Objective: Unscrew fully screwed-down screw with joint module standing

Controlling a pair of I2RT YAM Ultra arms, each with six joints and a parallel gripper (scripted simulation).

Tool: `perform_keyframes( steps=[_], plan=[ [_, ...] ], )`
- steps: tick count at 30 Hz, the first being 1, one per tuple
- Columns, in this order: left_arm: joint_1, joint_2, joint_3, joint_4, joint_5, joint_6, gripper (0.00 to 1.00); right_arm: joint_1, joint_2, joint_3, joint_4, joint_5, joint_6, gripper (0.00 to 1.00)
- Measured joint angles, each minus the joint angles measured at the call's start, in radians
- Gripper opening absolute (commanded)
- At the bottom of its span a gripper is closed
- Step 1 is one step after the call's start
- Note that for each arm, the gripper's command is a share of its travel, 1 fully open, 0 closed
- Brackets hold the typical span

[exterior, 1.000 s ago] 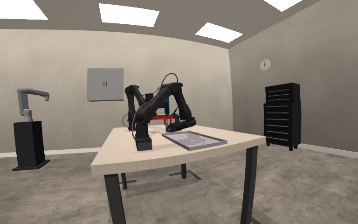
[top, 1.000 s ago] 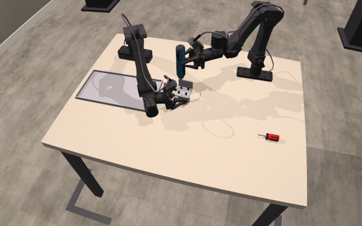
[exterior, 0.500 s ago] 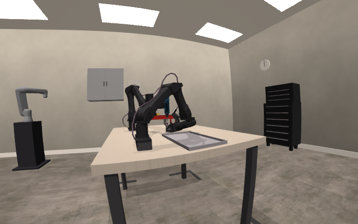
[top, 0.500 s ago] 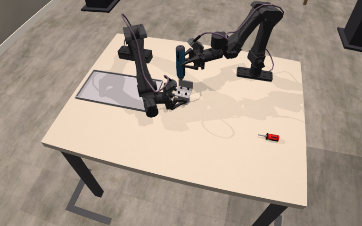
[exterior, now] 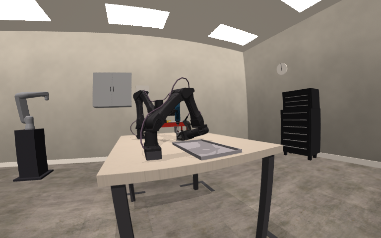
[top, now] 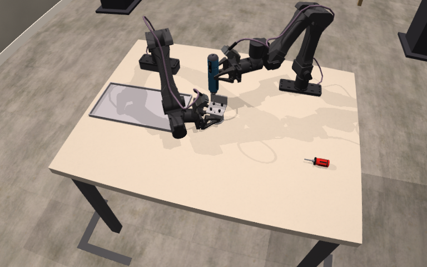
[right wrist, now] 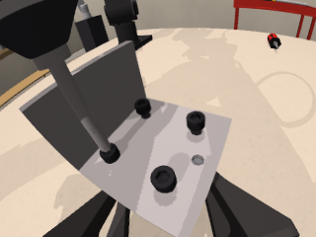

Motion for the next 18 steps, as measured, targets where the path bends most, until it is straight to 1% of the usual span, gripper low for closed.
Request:
perform_keyframes(
  steps=[18],
  plan=[
    [0.0,0.008,-0.004,0.014,0.0,0.0,0.42,0.0,0.0,0.0,0.0,0.0,0.0,0.59]
  ],
)
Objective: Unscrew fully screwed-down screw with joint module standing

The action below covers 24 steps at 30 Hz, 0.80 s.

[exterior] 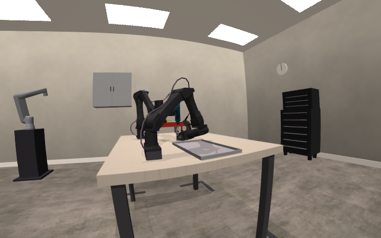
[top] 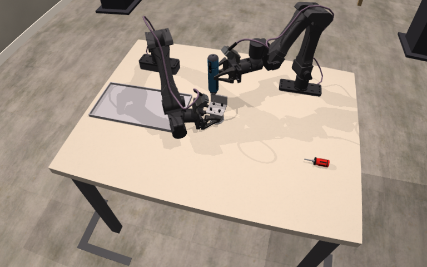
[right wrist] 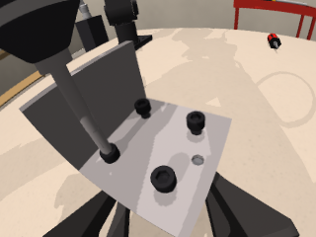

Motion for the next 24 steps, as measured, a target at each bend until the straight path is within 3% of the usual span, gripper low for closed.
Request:
perform_keyframes(
  steps=[24],
  plan=[
    [0.0,0.004,-0.003,0.011,0.0,0.0,0.42,0.0,0.0,0.0,0.0,0.0,0.0,0.59]
  ],
)
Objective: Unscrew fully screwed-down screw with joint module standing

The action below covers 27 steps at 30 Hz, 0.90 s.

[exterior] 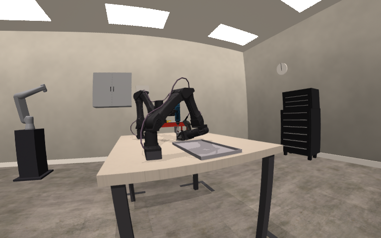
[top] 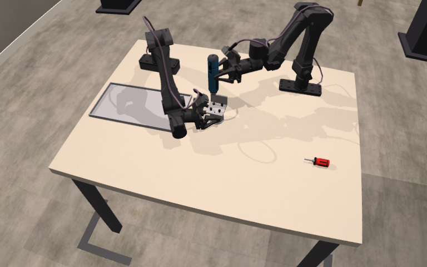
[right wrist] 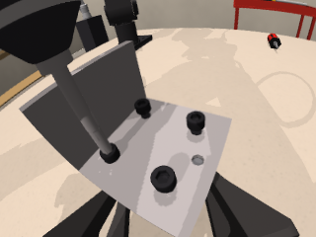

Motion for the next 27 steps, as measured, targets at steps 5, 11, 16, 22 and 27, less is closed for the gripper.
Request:
perform_keyframes(
  steps=[5,11,16,22,27],
  plan=[
    [0.0,0.003,-0.004,0.01,0.0,0.0,0.42,0.0,0.0,0.0,0.0,0.0,0.0,0.59],
    [0.0,0.003,-0.004,0.011,0.0,0.0,0.42,0.0,0.0,0.0,0.0,0.0,0.0,0.59],
    [0.0,0.005,-0.004,0.014,0.0,0.0,0.42,0.0,0.0,0.0,0.0,0.0,0.0,0.59],
    [0.0,0.008,-0.006,0.021,0.0,0.0,0.42,0.0,0.0,0.0,0.0,0.0,0.0,0.59],
    [0.0,0.009,-0.006,0.024,0.0,0.0,0.42,0.0,0.0,0.0,0.0,0.0,0.0,0.59]
  ],
)
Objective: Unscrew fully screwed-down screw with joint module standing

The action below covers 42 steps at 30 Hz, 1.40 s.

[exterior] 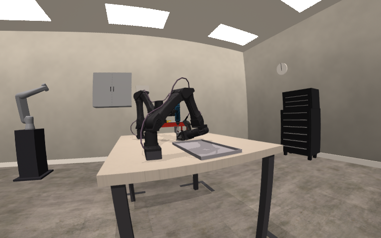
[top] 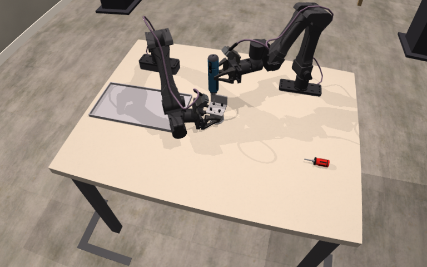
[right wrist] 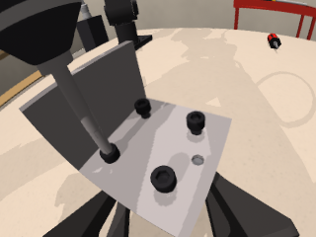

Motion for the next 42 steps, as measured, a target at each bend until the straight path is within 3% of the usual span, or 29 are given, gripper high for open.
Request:
perform_keyframes(
  steps=[42],
  plan=[
    [0.0,0.01,-0.006,0.023,0.0,0.0,0.42,0.0,0.0,0.0,0.0,0.0,0.0,0.59]
  ],
)
